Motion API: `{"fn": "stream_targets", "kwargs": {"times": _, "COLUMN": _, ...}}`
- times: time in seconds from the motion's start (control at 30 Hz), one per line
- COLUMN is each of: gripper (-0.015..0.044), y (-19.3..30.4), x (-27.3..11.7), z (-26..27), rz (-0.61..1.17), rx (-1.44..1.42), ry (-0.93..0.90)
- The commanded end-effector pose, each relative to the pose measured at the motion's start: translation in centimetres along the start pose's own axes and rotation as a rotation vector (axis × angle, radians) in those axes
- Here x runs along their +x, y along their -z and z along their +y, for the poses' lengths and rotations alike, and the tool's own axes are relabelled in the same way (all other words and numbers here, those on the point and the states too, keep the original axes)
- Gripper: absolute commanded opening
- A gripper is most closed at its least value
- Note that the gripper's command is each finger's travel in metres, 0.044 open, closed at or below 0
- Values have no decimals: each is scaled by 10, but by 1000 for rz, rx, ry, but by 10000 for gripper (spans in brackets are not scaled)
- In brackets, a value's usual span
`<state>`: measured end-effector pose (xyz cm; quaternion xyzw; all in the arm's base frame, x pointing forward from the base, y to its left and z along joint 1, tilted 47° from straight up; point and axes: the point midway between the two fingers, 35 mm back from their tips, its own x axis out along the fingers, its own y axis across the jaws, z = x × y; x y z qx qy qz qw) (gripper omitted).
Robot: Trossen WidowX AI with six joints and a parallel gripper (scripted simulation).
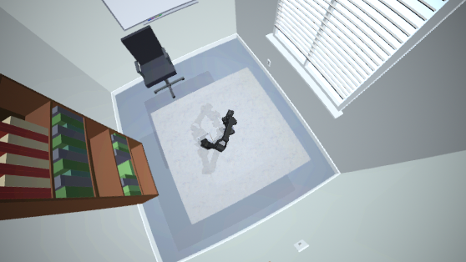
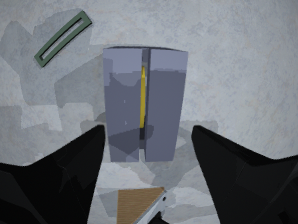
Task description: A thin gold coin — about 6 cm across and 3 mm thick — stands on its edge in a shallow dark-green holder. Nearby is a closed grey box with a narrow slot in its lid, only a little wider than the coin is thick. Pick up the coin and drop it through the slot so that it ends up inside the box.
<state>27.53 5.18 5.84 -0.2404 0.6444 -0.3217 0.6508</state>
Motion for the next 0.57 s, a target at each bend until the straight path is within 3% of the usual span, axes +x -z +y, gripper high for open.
{"fn": "stream_targets", "kwargs": {"times": 0.0, "gripper": 371, "y": 0, "x": -8, "z": 2, "rz": -3, "rx": -2, "ry": -3}}
{"fn": "stream_targets", "kwargs": {"times": 0.1, "gripper": 440, "y": 0, "x": -21, "z": 3, "rz": 1, "rx": -44, "ry": 10}}
{"fn": "stream_targets", "kwargs": {"times": 0.2, "gripper": 440, "y": 1, "x": -41, "z": 4, "rz": 8, "rx": -111, "ry": 33}}
{"fn": "stream_targets", "kwargs": {"times": 0.53, "gripper": 440, "y": 1, "x": -43, "z": 4, "rz": 8, "rx": -115, "ry": 34}}
